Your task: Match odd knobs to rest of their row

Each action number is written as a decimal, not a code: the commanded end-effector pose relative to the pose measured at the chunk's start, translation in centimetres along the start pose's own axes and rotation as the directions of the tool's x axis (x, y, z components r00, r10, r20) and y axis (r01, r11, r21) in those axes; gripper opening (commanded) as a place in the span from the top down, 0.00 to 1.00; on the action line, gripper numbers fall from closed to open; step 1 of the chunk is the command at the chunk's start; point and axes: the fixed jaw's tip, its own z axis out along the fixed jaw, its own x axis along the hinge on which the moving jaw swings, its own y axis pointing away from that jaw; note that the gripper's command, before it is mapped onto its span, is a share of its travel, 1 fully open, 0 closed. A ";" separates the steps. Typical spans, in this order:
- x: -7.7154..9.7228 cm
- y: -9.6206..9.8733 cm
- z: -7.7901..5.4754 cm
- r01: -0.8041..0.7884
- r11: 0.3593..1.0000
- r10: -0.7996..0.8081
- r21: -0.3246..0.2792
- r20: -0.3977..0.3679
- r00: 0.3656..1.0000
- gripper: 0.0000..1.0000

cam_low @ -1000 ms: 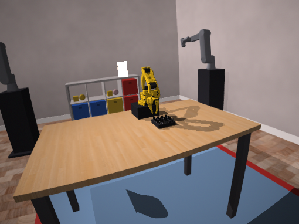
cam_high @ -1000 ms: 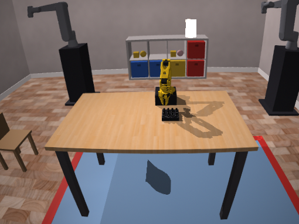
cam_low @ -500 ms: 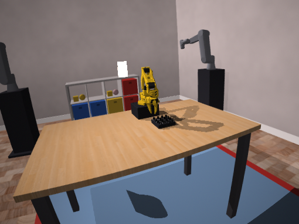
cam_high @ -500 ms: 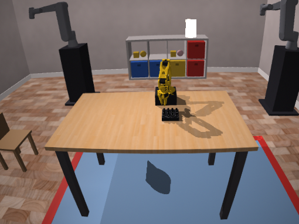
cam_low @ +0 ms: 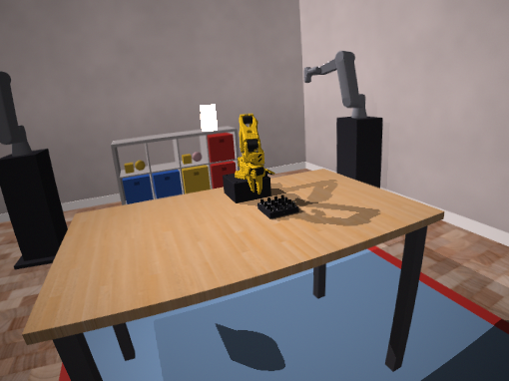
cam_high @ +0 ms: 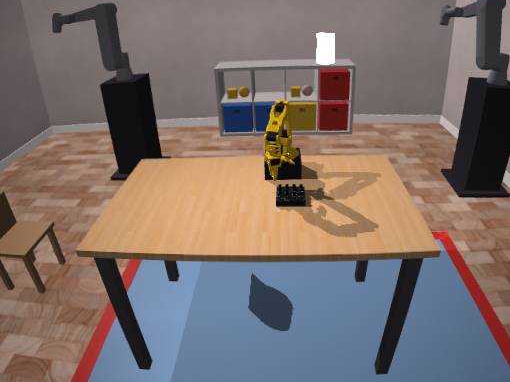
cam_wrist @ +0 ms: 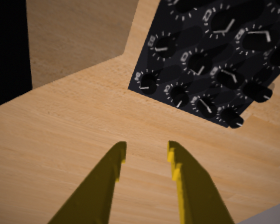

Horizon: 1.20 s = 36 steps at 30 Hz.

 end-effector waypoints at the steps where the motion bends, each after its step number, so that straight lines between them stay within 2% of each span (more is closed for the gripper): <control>1: 0.7 0.0 -0.5 -0.171 0.985 0.171 0.015 -0.006 0.985 0.83; 7: 1.5 0.5 -0.9 -0.453 0.891 0.453 0.016 -0.001 0.892 0.81; 12: 2.3 0.9 -1.2 -0.671 0.742 0.671 0.016 0.004 0.742 0.78; 14: 2.3 0.9 -1.2 -0.671 0.742 0.671 0.016 0.004 0.742 0.78; 19: 3.1 1.4 -1.5 -0.846 0.533 0.846 0.014 0.008 0.533 0.76; 25: 4.1 2.1 -1.9 -0.972 0.233 0.972 0.011 0.013 0.234 0.73; 29: 4.7 2.6 -2.1 -1.000 0.024 1.000 0.008 0.015 0.024 0.71; 31: 4.7 2.6 -2.1 -1.000 0.024 1.000 0.008 0.015 0.024 0.71; 36: 5.5 3.2 -2.5 -0.974 -0.224 0.974 0.004 0.017 -0.224 0.69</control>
